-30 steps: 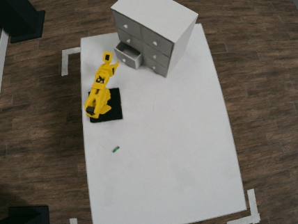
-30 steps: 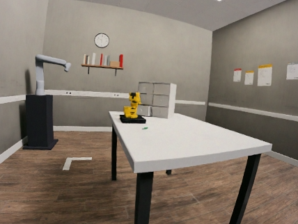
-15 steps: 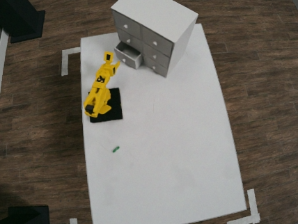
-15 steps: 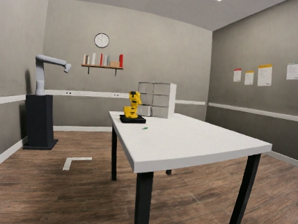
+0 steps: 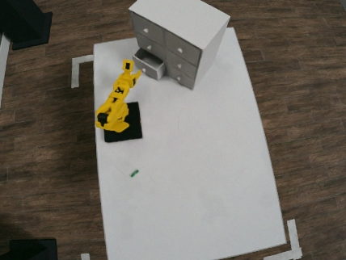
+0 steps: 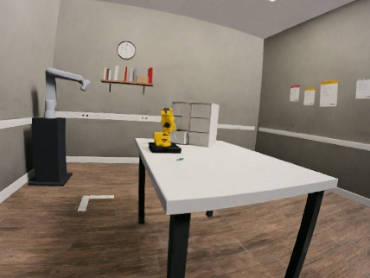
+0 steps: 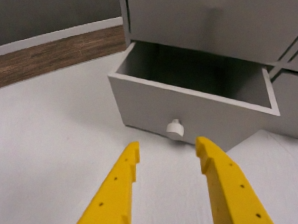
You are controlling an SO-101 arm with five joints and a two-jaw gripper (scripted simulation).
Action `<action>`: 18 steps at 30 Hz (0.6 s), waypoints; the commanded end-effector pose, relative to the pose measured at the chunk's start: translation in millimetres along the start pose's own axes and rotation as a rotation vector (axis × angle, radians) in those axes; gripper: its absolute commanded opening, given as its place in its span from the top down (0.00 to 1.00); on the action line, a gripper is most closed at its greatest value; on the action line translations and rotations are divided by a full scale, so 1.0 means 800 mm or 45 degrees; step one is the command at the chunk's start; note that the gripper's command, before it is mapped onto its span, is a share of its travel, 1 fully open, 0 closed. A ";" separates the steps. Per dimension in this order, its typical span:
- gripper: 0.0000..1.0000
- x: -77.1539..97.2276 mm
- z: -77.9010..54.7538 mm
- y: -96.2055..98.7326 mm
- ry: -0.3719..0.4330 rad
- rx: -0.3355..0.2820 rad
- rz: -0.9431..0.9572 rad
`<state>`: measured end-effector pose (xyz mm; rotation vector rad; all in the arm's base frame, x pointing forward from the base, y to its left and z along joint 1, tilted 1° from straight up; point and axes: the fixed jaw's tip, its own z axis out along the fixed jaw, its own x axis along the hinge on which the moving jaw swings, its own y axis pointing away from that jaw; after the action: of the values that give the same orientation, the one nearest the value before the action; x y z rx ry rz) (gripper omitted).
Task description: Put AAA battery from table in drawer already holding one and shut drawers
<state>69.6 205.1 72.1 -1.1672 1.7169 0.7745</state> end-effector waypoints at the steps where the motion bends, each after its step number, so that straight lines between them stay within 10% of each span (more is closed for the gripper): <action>1: 0.79 0.001 0.008 -0.003 -0.030 0.012 -0.005; 18: 0.79 0.001 0.007 -0.006 -0.016 0.024 -0.003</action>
<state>73.1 206.9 67.3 -1.1533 1.7174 0.7695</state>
